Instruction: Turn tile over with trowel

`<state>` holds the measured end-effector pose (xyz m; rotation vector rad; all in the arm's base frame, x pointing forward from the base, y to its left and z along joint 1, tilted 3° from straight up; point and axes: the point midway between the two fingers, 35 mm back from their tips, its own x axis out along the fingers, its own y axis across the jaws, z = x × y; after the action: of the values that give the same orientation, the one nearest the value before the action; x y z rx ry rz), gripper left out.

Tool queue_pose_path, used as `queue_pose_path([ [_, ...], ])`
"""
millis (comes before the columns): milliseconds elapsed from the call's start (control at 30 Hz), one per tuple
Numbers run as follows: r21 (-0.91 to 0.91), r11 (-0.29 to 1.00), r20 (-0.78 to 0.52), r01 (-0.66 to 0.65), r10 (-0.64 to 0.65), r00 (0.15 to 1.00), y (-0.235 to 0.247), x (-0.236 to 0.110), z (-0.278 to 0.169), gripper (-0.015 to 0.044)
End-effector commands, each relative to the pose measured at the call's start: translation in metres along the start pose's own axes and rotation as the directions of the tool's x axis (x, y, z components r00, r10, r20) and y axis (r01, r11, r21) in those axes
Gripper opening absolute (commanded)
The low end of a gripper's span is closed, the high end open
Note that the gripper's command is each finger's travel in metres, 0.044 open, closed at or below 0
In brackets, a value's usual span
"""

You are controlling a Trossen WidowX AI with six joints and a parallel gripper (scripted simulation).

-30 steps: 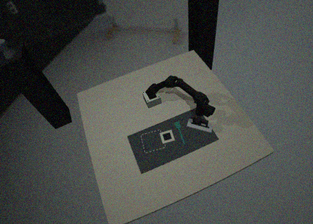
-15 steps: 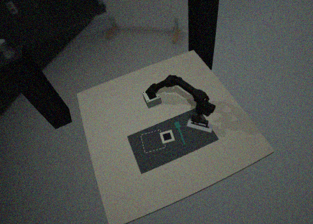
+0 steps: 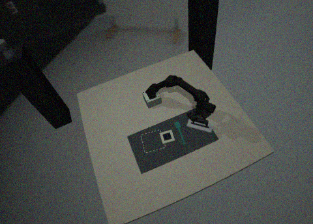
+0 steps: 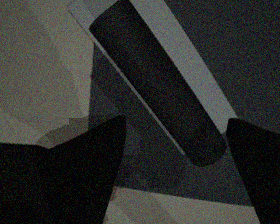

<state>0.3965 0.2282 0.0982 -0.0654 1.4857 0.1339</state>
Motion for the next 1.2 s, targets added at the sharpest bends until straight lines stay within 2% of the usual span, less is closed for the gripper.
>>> queue_pose_path([
  [0,0.149,0.989,-0.003,0.002,-0.001,1.000,0.0003,0.0005,0.0002,0.0270],
  [267,0.416,0.910,-0.003,0.002,-0.001,1.000,0.0009,0.0005,0.0012,0.0270],
  [533,0.650,0.760,-0.003,0.003,-0.001,1.000,0.0016,0.0004,0.0022,0.0270],
  [867,0.870,0.493,-0.003,0.003,-0.001,1.000,0.0024,0.0004,0.0035,0.0270],
  [1167,0.980,0.201,-0.003,0.003,-0.001,1.000,0.0031,0.0004,0.0046,0.0270],
])
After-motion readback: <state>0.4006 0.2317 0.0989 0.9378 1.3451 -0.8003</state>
